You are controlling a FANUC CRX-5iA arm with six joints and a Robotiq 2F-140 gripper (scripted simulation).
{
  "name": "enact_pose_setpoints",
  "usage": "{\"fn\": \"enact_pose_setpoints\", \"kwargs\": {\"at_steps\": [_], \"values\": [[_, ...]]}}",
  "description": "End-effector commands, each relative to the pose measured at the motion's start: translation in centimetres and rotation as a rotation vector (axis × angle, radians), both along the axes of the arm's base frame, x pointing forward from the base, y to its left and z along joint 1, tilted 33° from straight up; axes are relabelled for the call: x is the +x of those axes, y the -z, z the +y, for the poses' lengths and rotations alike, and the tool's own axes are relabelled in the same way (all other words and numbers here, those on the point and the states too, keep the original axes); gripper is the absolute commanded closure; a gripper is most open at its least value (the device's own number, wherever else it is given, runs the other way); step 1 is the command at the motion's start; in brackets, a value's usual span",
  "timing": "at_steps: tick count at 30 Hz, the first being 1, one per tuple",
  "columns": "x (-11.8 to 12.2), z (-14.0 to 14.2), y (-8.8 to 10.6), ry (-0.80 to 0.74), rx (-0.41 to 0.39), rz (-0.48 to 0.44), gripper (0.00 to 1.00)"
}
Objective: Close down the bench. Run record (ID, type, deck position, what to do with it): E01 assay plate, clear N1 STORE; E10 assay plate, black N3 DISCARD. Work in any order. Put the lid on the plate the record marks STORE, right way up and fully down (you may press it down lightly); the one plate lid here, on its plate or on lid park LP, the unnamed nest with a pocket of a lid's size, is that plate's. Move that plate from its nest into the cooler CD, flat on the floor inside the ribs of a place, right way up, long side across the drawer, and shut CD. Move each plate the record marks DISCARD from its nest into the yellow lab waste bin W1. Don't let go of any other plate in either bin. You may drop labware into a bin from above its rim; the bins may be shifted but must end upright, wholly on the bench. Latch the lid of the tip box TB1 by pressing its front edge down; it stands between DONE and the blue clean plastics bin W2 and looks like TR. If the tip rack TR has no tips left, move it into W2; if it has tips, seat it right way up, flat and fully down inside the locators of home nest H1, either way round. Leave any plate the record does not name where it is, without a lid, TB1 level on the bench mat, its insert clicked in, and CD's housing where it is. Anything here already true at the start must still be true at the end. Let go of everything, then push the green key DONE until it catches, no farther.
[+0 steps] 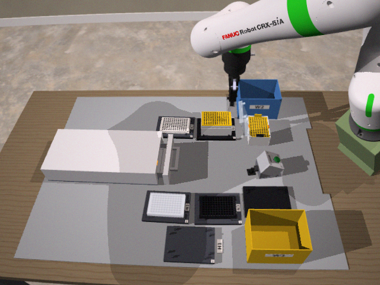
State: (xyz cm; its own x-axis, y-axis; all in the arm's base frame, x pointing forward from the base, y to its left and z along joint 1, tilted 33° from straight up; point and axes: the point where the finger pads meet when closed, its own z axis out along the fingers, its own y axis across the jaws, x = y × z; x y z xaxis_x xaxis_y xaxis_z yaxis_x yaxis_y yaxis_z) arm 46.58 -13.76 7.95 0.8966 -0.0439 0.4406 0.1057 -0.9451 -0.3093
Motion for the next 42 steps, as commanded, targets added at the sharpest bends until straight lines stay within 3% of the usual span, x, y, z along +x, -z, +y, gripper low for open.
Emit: {"fn": "enact_pose_setpoints", "kwargs": {"at_steps": [1,12,24,42], "values": [[0.2,0.1,0.4,0.0,0.0,0.0,1.0],[1.0,0.7,1.9,0.0,0.0,0.0,1.0],[1.0,0.7,1.9,0.0,0.0,0.0,1.0],[-1.0,0.7,2.6,0.0,0.0,0.0,1.0]]}}
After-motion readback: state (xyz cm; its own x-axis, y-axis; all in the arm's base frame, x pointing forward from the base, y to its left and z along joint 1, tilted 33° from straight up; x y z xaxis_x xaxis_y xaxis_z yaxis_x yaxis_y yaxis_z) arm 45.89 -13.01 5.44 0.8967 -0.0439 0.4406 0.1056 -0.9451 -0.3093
